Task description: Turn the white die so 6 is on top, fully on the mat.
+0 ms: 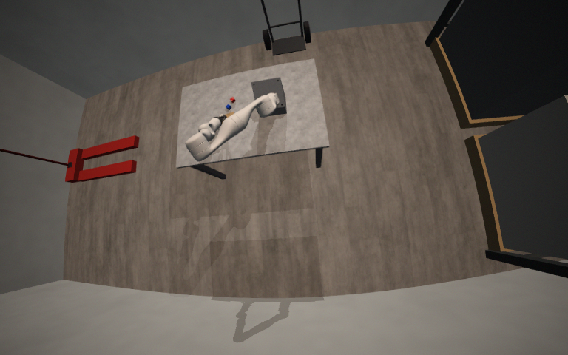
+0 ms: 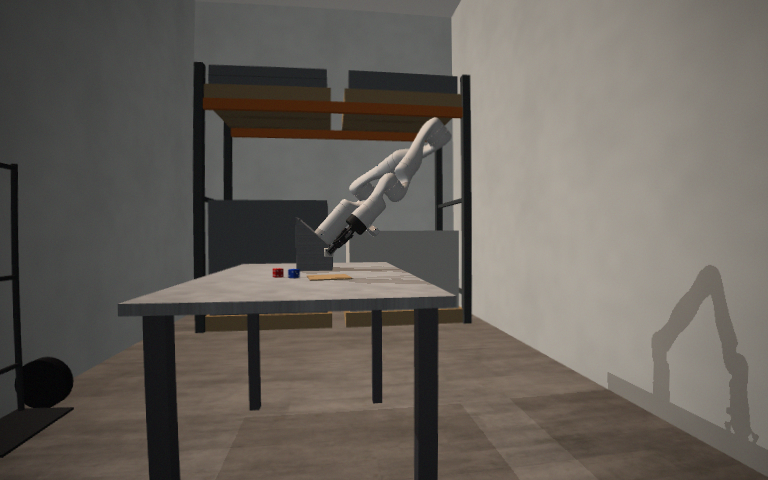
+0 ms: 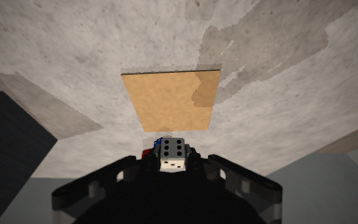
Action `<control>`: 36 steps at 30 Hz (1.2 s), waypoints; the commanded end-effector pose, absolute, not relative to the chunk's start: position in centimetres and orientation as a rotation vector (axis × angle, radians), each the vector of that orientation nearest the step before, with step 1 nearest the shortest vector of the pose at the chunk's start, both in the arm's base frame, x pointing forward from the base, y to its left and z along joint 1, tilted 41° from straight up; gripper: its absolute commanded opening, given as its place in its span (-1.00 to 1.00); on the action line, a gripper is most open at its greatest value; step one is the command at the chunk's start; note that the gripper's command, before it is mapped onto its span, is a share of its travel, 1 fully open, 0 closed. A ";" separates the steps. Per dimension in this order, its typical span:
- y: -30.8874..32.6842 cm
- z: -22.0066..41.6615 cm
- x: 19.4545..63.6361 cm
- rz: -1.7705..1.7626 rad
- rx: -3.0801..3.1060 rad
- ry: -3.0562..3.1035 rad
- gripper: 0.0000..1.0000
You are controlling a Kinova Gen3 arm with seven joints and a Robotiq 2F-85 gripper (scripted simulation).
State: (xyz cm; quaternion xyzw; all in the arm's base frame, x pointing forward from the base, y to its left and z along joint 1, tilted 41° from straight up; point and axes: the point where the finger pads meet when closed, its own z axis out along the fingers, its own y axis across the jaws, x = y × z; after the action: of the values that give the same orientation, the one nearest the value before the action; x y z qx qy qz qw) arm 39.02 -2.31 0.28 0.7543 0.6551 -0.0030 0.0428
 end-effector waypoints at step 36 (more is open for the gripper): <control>-2.8 0.2 39.0 0.290 2.417 2.106 -0.47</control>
State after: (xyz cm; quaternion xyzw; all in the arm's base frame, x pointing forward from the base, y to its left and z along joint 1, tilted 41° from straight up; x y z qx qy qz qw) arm 38.95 -1.73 0.19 0.7417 0.6640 0.0863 -0.0382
